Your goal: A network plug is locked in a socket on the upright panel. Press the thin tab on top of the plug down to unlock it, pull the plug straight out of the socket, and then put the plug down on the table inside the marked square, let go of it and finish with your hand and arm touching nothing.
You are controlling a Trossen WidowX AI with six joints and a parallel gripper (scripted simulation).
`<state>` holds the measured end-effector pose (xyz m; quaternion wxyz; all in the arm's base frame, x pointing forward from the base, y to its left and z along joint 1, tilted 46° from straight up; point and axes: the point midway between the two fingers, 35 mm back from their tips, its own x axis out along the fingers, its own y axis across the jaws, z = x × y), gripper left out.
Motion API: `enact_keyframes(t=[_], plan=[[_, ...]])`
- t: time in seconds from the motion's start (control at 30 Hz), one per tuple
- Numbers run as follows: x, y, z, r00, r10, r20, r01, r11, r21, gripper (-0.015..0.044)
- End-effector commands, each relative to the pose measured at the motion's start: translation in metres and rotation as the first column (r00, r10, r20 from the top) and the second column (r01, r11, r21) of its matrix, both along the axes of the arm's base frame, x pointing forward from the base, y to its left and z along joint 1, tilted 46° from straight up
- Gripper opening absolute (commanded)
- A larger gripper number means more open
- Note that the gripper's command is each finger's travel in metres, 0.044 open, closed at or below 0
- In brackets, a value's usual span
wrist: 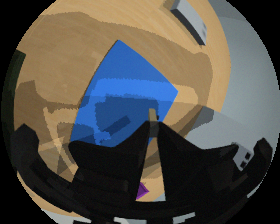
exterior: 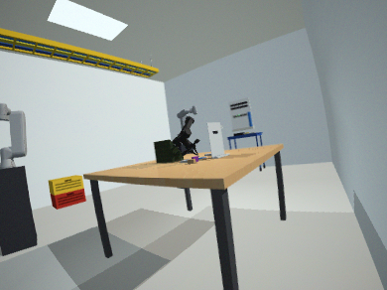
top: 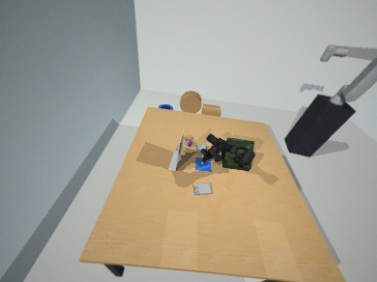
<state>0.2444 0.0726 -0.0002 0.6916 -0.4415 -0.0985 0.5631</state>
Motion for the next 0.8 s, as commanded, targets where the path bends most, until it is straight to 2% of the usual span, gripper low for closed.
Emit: enact_keyframes(t=[0.0,0.77], plan=[[-0.0029,0.0033,-0.0031,1.000,0.000,-0.010,0.000,1.000,0.000,0.0000],[-0.0029,0.0113,-0.0068,1.000,-0.001,-0.009,0.001,1.000,0.004,0.0000]])
